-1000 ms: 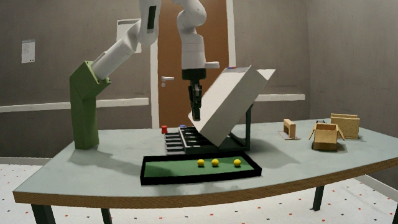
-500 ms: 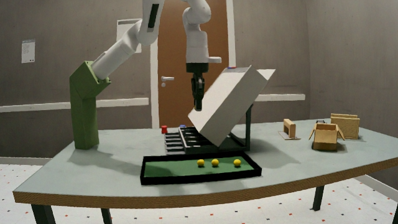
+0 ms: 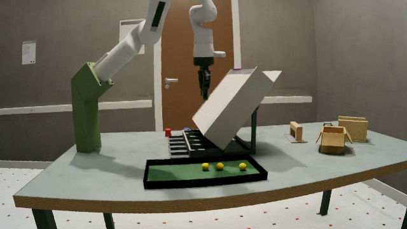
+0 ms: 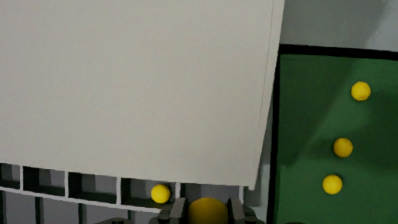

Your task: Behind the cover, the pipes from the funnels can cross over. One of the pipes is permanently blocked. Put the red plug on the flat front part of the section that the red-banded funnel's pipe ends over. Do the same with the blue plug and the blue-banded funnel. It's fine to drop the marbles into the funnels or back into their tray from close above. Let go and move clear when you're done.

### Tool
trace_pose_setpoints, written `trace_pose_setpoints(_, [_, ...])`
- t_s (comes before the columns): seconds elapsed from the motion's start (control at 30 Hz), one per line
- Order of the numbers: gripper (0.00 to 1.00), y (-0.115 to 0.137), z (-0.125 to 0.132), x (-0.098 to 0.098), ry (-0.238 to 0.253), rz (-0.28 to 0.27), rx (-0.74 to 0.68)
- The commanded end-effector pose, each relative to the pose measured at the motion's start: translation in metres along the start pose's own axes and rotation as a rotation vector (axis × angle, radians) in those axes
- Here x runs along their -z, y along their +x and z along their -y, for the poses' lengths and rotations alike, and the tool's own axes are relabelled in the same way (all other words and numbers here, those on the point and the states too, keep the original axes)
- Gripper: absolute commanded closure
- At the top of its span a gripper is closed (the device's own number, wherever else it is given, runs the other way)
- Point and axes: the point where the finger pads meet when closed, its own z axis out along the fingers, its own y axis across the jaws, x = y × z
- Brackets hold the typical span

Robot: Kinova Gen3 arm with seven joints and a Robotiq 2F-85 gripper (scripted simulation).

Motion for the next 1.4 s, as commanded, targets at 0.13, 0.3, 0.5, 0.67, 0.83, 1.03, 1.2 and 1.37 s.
trace_pose_setpoints(0.13, [1.00, 0.017, 0.076, 0.033, -0.044, 0.010, -0.022])
trace_pose_setpoints(0.3, [1.00, 0.017, 0.076, 0.033, -0.044, 0.010, -0.022])
trace_pose_setpoints(0.5, [1.00, 0.036, 0.163, 0.056, -0.026, 0.007, -0.018])
trace_pose_setpoints(0.67, [1.00, 0.045, 0.197, 0.068, -0.026, 0.007, -0.018])
trace_pose_setpoints(0.83, [1.00, 0.045, 0.197, 0.068, -0.026, 0.007, -0.018])
trace_pose_setpoints(1.03, [1.00, 0.061, 0.275, 0.097, -0.077, 0.012, -0.026])
trace_pose_setpoints(1.2, [1.00, 0.073, 0.321, 0.115, -0.077, 0.012, -0.026])
trace_pose_setpoints(1.37, [1.00, 0.073, 0.321, 0.115, -0.077, 0.012, -0.026])
